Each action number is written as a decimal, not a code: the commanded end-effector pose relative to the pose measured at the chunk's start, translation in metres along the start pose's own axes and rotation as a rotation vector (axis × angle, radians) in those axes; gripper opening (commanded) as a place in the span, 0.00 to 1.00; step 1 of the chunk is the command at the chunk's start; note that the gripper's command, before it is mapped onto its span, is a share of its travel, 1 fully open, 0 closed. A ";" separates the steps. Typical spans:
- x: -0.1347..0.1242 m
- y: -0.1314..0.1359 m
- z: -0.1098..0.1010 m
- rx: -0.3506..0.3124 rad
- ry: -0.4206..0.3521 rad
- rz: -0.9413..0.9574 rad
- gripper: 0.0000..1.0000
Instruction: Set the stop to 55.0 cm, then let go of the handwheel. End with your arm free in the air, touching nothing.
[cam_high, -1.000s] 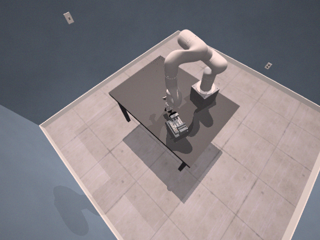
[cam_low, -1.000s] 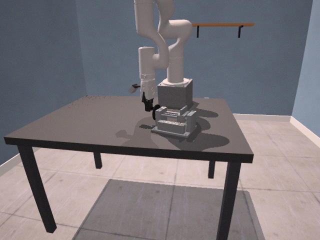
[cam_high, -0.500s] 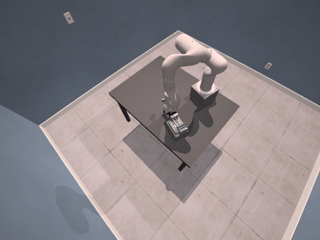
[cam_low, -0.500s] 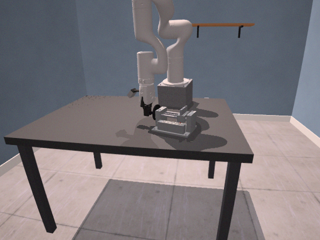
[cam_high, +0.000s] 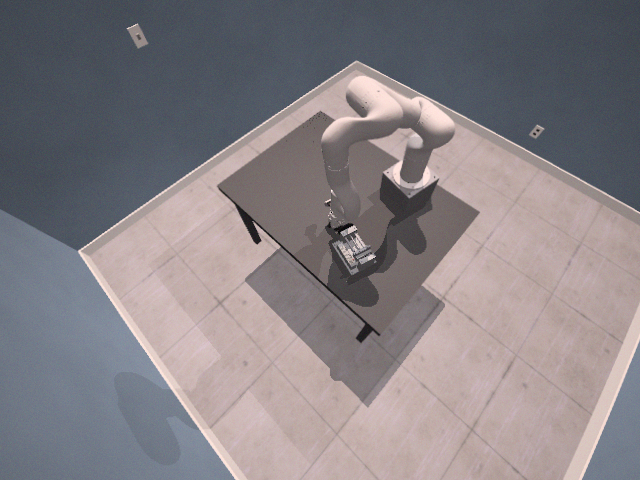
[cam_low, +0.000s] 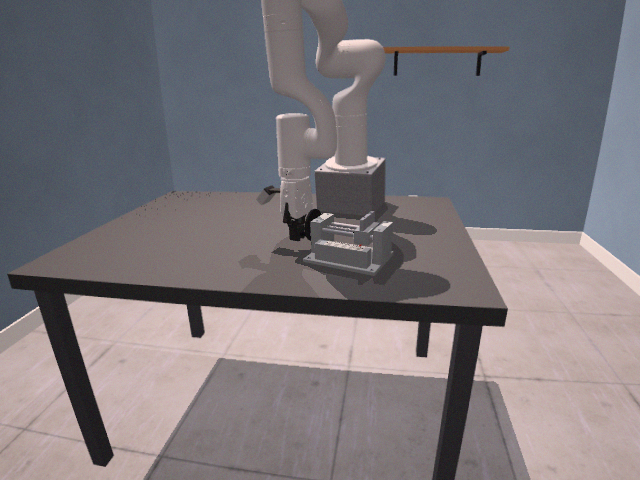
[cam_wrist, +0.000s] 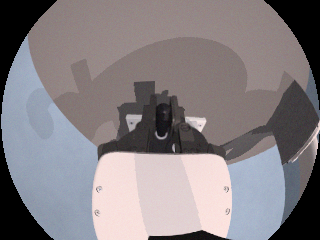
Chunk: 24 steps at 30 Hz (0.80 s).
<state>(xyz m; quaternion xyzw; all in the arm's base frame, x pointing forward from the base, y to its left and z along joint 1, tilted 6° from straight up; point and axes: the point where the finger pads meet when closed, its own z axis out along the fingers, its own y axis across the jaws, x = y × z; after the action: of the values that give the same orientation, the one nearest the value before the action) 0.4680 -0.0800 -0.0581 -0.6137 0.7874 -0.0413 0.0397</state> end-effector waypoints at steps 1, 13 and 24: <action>0.000 0.011 0.008 -0.004 0.001 0.000 0.06; 0.000 0.031 0.009 -0.004 0.001 0.000 0.06; 0.000 0.044 0.001 -0.004 0.001 0.000 0.06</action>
<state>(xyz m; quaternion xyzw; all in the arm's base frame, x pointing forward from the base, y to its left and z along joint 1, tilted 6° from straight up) 0.4309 -0.0706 -0.0675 -0.6139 0.7874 -0.0402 0.0384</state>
